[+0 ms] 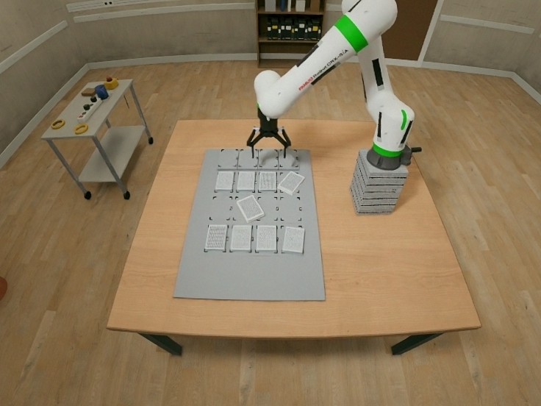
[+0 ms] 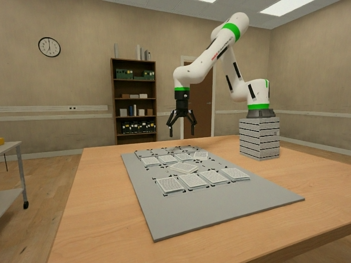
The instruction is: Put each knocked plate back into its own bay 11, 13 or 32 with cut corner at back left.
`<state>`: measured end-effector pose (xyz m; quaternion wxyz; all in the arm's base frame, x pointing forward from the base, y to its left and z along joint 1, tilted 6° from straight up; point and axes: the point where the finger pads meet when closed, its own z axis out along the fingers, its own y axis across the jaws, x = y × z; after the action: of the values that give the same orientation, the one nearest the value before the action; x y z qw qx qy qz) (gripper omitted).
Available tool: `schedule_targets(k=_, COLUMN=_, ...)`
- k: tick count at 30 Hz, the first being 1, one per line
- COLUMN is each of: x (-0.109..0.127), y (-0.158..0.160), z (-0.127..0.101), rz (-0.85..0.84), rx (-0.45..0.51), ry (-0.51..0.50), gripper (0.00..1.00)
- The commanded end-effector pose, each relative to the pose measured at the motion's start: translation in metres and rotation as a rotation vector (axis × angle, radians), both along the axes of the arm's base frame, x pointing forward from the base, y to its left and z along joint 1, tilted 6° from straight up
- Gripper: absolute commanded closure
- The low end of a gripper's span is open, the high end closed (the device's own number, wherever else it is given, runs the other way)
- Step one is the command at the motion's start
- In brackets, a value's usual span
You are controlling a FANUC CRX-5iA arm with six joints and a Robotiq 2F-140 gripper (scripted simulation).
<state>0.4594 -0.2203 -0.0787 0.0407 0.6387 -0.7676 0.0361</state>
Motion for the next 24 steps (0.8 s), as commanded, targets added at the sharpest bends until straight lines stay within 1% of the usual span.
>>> schedule_targets(k=1, x=0.001, y=0.000, z=0.001, rz=0.000, rx=-0.001, ry=-0.002, gripper=0.00)
schedule_targets(k=16, x=0.001, y=0.000, z=0.001, rz=0.000, rx=-0.001, ry=-0.002, gripper=0.00)
schedule_targets(k=20, x=0.004, y=0.015, z=-0.001, rz=0.000, rx=-0.001, ry=-0.002, gripper=0.00)
schedule_targets(k=22, x=0.004, y=0.015, z=-0.001, rz=0.000, rx=-0.001, ry=-0.002, gripper=0.00)
schedule_targets(k=24, x=0.005, y=0.023, z=-0.002, rz=0.000, rx=-0.001, ry=-0.002, gripper=0.00)
